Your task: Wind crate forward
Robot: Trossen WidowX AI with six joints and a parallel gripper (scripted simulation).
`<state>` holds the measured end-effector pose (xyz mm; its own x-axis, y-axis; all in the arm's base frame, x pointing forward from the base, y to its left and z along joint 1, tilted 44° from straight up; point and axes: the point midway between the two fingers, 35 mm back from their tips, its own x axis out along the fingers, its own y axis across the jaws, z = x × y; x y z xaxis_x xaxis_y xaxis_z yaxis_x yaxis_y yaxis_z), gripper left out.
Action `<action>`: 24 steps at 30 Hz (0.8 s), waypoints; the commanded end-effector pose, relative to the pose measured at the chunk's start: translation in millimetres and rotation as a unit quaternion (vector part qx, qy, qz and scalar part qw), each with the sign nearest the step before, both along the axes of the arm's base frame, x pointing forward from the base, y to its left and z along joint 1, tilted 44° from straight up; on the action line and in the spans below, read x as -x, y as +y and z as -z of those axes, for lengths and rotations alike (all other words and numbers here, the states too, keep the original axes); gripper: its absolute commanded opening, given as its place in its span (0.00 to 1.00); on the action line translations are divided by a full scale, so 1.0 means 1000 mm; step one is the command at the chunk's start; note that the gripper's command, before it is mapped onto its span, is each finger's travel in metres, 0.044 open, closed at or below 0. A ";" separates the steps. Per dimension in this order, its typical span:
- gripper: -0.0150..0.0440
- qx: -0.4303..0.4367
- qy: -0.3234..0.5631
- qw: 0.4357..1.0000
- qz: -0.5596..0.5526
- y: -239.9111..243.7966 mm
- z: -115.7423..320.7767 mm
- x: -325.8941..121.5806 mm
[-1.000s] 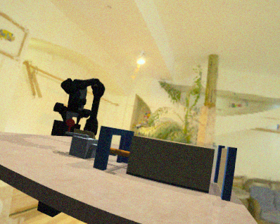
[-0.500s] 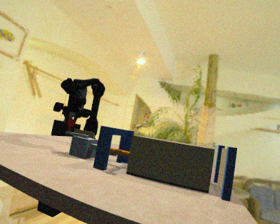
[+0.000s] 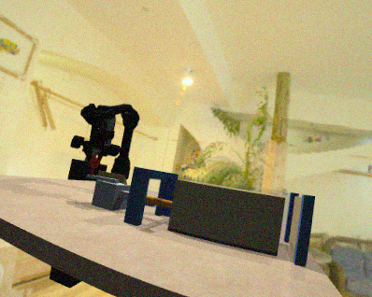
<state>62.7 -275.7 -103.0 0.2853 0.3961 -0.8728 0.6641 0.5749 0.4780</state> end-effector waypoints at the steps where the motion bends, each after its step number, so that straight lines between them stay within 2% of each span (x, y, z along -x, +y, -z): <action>1: 0.25 -0.001 -0.002 1.000 -0.001 -0.002 0.005 -0.001; 24: 0.25 0.000 -0.003 1.000 -0.001 -0.026 0.025 -0.010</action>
<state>67.3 -295.5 -120.1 0.2868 0.4035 -0.8689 0.6655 0.5685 0.4836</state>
